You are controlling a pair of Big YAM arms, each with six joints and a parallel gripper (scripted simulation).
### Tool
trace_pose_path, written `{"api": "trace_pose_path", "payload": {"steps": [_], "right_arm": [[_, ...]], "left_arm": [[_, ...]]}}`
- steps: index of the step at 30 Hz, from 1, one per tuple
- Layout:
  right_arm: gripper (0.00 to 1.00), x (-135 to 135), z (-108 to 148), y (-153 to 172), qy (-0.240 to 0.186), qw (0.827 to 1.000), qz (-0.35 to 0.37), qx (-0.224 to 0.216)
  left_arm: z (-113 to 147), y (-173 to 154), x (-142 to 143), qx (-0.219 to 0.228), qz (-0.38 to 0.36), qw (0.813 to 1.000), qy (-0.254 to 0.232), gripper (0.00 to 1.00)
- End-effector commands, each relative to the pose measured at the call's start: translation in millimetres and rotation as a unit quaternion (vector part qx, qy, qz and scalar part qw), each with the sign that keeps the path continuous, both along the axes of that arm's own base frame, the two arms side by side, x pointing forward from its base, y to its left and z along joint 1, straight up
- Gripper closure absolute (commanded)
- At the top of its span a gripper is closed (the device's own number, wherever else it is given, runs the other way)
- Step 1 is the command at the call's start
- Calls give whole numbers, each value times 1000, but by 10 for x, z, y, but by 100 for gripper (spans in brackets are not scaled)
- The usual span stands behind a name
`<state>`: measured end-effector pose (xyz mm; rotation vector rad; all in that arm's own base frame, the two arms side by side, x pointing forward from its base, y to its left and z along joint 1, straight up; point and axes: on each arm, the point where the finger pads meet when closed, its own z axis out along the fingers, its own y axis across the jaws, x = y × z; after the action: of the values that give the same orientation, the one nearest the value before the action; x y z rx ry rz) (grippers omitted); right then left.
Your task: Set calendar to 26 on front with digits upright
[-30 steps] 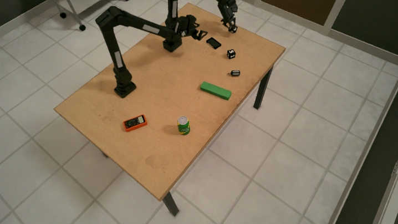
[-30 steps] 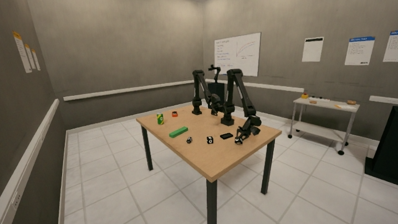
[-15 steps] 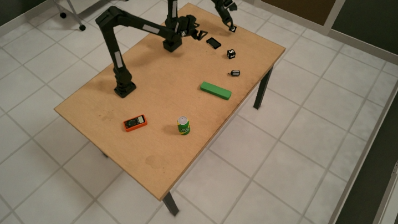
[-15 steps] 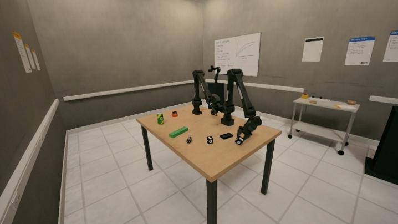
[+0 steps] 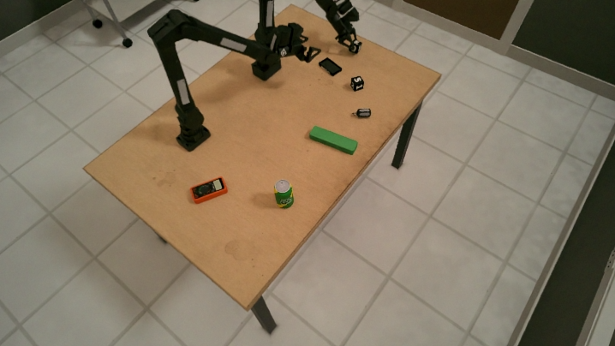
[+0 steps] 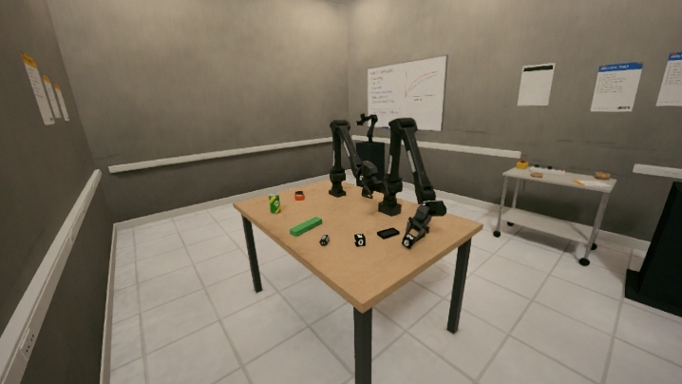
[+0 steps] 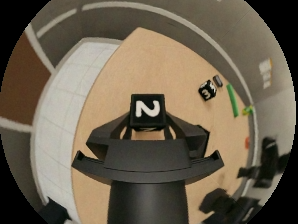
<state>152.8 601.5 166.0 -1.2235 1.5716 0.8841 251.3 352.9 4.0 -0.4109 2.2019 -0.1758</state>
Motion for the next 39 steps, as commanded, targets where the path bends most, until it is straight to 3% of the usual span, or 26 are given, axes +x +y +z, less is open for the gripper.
{"api": "trace_pose_path", "payload": {"steps": [1, 4, 9, 39], "right_arm": [[0, -8, 206, 142, -5, 1000, 3, 23], [0, -8, 206, 142, -5, 1000, 3, 23], [0, -8, 206, 142, -5, 1000, 3, 23], [0, -8, 206, 142, -5, 1000, 3, 23]], "left_arm": [[-36, 89, -35, 99, -67, 993, -11, 60], [-113, -52, -90, 127, -92, 988, -16, 60], [-69, 25, -73, 150, -99, 984, -22, 60], [-147, 29, -58, 140, -93, 985, -23, 60]]}}
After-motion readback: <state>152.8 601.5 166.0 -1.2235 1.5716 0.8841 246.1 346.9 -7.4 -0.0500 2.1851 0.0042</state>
